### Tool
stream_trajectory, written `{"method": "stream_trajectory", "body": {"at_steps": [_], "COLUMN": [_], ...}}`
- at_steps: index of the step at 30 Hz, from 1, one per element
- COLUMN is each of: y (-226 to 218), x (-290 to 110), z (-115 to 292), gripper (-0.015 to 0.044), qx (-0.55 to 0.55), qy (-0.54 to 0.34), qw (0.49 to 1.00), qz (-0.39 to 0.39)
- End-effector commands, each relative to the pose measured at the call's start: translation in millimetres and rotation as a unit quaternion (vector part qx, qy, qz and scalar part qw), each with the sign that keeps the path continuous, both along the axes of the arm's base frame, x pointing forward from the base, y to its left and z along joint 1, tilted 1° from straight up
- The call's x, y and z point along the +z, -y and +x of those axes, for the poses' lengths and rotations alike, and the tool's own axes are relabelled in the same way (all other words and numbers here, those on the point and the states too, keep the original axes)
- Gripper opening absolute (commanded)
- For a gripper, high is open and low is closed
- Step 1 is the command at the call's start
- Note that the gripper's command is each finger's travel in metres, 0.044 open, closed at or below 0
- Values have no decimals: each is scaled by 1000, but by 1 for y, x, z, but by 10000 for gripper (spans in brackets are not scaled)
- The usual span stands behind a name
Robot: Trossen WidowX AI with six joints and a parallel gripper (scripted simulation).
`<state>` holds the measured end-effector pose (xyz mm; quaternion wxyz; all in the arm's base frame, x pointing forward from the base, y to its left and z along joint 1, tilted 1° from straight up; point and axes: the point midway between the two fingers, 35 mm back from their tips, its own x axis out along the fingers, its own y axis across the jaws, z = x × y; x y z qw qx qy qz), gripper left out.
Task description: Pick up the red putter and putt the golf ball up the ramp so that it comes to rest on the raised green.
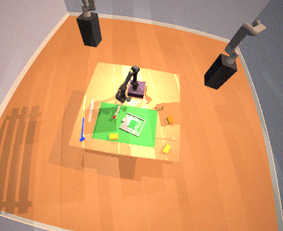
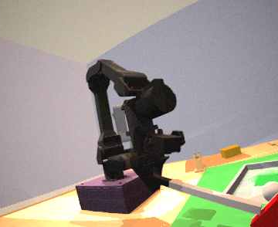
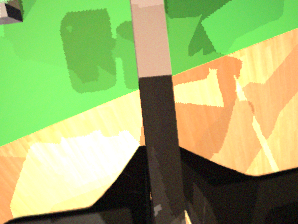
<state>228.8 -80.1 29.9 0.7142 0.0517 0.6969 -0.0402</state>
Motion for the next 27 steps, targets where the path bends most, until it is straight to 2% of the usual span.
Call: {"method": "stream_trajectory", "body": {"at_steps": [1, 9, 27], "y": [-2, -2, -2], "x": [12, 58, 51], "z": [2, -1, 0], "gripper": [0, 0, 0], "qx": [-3, -3, -1], "qy": [5, 5, 5], "qw": [1000, 1000, 1000], "qz": [-3, -3, -2]}}
